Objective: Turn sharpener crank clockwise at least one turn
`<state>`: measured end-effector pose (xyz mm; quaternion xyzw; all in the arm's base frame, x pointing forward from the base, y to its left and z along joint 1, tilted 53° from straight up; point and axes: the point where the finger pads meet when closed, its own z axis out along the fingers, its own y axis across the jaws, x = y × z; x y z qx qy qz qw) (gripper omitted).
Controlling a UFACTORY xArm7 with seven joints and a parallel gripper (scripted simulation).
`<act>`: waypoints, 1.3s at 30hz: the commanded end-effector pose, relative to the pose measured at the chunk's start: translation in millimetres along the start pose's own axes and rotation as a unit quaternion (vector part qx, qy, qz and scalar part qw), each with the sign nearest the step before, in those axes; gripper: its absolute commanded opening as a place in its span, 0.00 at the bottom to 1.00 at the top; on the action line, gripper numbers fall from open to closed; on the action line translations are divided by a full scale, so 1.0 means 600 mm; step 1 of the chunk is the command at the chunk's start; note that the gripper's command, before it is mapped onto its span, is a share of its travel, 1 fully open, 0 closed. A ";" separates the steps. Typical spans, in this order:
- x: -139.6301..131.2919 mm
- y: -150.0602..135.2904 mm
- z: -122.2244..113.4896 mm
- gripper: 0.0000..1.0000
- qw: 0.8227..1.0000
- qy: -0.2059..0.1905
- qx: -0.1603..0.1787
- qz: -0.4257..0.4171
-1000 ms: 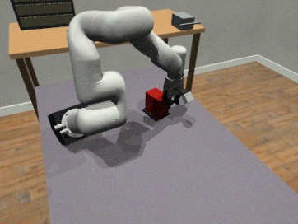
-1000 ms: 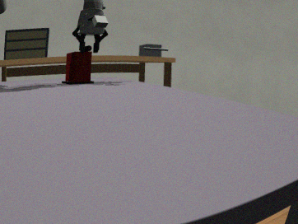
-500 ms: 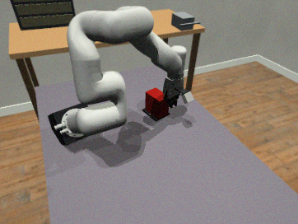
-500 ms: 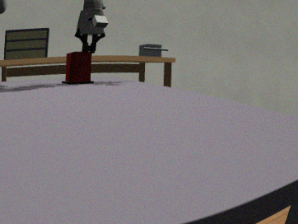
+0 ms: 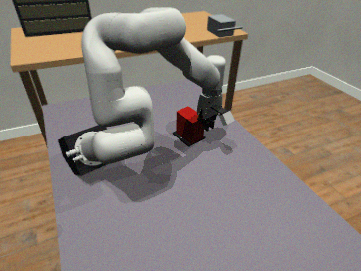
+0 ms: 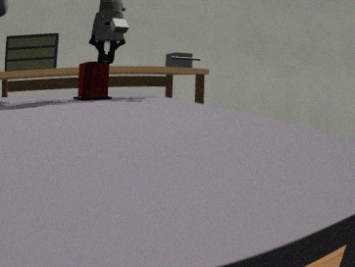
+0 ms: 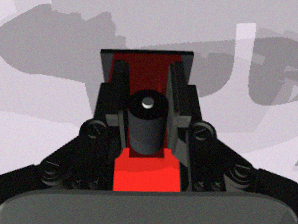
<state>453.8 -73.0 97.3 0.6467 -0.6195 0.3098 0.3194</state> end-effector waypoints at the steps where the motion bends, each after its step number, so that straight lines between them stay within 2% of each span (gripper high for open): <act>1: -0.001 -0.002 -0.003 0.00 1.000 0.000 0.002 0.000; 26: -0.001 -0.003 -0.003 0.00 1.000 0.000 0.002 0.000; 39: -0.001 -0.019 -0.001 0.00 1.000 0.000 0.002 0.000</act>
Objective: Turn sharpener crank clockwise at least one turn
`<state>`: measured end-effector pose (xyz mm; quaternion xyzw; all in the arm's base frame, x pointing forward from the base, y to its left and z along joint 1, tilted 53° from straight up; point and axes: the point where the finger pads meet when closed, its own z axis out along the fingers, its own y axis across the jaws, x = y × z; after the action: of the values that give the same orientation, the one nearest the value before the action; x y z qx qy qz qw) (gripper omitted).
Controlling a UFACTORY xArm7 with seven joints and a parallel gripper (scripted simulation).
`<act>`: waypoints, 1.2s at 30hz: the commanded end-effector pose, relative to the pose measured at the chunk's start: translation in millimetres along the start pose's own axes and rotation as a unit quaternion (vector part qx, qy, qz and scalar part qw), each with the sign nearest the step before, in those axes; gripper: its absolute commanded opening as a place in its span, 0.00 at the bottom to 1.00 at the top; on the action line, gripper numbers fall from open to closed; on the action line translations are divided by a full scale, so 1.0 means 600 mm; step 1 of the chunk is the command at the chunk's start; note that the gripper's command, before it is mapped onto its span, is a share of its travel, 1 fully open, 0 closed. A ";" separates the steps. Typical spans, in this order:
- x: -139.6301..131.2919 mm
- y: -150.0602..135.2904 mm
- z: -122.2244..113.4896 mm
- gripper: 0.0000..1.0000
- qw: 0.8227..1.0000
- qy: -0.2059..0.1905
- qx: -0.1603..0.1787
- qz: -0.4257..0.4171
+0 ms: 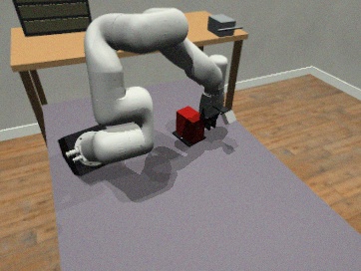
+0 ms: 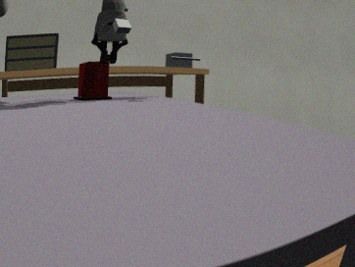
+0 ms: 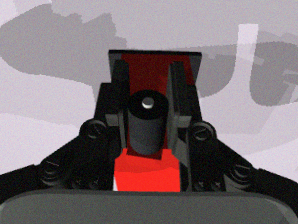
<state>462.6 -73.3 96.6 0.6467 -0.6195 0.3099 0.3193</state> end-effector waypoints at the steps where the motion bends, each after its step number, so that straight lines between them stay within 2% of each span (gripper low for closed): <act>1: -0.001 -0.006 -0.002 0.00 1.000 0.000 0.002 0.000; 15: -0.001 -0.049 0.020 0.00 1.000 0.000 0.002 0.000; 36: -0.001 -0.077 0.069 0.00 1.000 0.000 0.002 0.000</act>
<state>507.0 -104.2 70.9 0.6468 -0.6194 0.3099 0.3193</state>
